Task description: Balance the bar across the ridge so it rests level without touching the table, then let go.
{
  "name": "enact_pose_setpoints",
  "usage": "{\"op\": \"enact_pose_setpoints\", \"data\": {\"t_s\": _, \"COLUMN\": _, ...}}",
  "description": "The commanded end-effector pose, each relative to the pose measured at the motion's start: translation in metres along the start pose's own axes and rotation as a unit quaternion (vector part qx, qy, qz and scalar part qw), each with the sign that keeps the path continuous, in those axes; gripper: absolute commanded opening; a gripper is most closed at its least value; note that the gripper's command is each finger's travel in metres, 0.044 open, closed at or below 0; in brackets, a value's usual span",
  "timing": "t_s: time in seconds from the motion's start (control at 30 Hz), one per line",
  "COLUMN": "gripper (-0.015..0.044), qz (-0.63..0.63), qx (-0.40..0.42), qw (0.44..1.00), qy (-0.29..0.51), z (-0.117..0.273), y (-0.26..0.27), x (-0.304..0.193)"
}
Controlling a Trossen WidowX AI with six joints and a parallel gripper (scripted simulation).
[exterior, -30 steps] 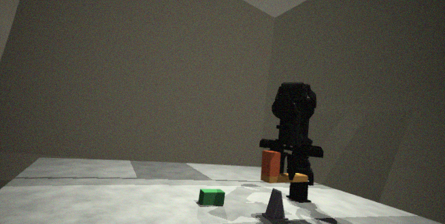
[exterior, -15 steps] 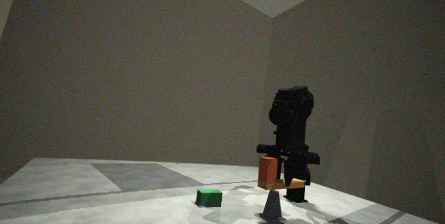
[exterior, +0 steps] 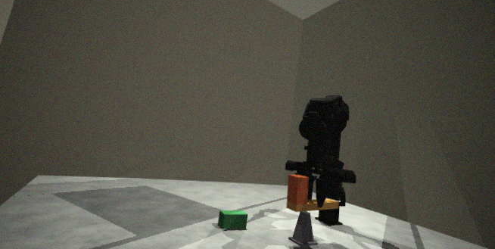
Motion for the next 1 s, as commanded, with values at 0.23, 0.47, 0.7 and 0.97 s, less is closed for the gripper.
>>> {"op": "enact_pose_setpoints", "data": {"t_s": 0.23, "gripper": 0.0, "qz": 0.002, "qx": 0.001, "qw": 1.0, "qy": 0.001, "z": -0.001, "y": 0.0002, "x": -0.0003}}
{"op": "enact_pose_setpoints", "data": {"t_s": 0.47, "gripper": 0.0, "qz": 0.002, "qx": 0.001, "qw": 1.0, "qy": 0.001, "z": -0.0015, "y": 0.0002, "x": -0.0003}}
{"op": "enact_pose_setpoints", "data": {"t_s": 0.7, "gripper": 0.0, "qz": 0.002, "qx": 0.001, "qw": 1.0, "qy": 0.001, "z": -0.0021, "y": 0.0002, "x": -0.0004}}
{"op": "enact_pose_setpoints", "data": {"t_s": 0.97, "gripper": 0.0, "qz": 0.002, "qx": 0.001, "qw": 1.0, "qy": 0.001, "z": -0.0028, "y": 0.0002, "x": -0.0004}}
Point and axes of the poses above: the point midway between the two fingers, 35 mm back from their tips, its own z axis back along the fingers, its own y axis across the jaws, x = y × z, the point moved 8 cm from there along z, back along the fingers, and after that the axes turned 9 degrees about z, right-handed, at the moved point
